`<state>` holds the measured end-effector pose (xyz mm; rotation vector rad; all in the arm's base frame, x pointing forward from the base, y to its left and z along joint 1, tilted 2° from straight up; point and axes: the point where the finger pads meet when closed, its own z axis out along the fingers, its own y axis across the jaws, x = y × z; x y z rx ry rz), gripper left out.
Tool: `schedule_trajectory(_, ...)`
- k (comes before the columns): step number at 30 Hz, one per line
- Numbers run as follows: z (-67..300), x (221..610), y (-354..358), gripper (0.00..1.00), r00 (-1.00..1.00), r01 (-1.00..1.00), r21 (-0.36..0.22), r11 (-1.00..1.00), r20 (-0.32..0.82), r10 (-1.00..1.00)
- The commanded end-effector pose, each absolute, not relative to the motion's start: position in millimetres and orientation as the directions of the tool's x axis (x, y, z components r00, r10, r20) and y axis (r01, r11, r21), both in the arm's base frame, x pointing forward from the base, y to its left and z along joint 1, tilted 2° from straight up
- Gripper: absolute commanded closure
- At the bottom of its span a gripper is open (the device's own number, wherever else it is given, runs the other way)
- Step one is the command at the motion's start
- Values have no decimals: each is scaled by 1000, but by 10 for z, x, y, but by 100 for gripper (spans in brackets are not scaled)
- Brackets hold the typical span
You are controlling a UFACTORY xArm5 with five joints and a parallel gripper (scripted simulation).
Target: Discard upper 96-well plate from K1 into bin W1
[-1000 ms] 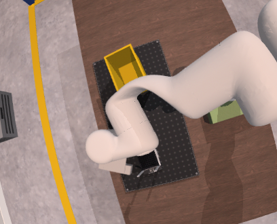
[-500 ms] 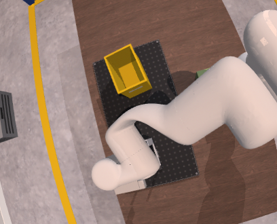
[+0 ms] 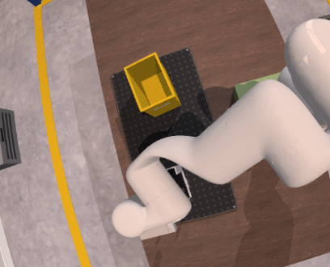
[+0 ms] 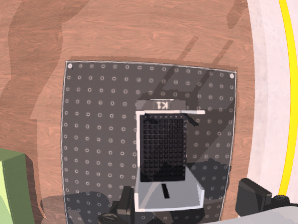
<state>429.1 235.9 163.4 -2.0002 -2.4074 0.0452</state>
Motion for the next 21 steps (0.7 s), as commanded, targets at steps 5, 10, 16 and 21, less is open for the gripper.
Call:
schedule_trajectory(5,1617,4299,2367,0,-184,983,-26,183,-8,983)
schedule_trajectory(10,1533,4296,2367,0,-184,983,-26,183,-8,983)
schedule_trajectory(16,1466,4294,2367,0,-184,983,-26,183,-8,983)
schedule_trajectory(21,1383,4291,2367,0,-184,983,-26,183,-8,983)
